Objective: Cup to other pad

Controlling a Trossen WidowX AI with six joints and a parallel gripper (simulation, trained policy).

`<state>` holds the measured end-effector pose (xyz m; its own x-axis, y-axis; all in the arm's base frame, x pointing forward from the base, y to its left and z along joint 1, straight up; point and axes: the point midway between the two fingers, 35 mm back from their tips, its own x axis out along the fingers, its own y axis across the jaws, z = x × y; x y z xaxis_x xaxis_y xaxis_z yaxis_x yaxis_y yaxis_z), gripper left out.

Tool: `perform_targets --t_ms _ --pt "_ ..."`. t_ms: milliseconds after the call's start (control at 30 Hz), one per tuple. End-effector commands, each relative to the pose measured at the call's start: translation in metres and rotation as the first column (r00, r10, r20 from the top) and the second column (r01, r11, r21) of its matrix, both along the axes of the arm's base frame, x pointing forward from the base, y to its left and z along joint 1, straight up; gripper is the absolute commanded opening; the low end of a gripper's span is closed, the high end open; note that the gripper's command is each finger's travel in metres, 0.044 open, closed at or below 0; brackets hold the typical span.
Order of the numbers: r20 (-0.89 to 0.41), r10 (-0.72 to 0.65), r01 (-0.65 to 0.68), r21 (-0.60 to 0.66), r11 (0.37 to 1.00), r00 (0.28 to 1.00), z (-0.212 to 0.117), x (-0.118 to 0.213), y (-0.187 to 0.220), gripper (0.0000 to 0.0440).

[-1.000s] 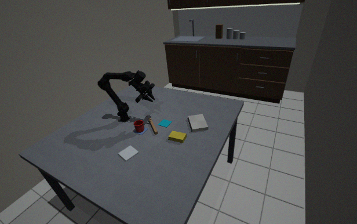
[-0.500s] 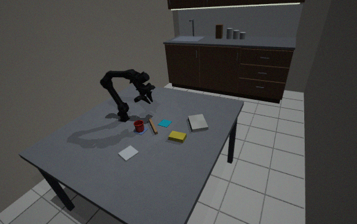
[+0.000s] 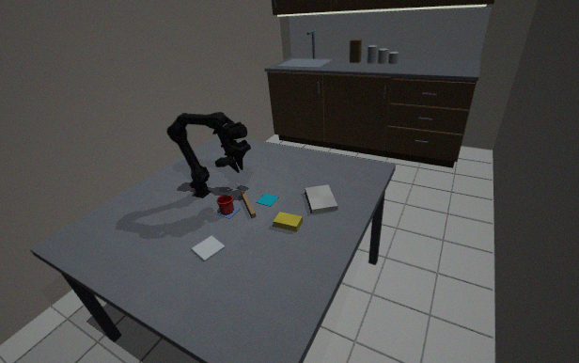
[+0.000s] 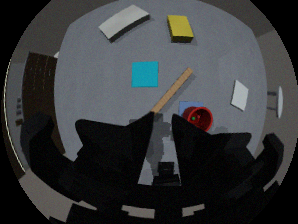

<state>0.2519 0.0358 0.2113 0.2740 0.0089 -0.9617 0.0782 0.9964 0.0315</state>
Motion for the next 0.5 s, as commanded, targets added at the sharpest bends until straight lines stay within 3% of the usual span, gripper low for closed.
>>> perform_targets --t_ms 0,467 --pt "-0.059 0.016 -0.017 -0.025 1.000 0.998 -0.006 -0.003 -0.006 0.0109" --pt "-0.225 0.035 -0.052 -0.072 0.996 0.974 -0.027 -0.013 -0.025 0.0123"
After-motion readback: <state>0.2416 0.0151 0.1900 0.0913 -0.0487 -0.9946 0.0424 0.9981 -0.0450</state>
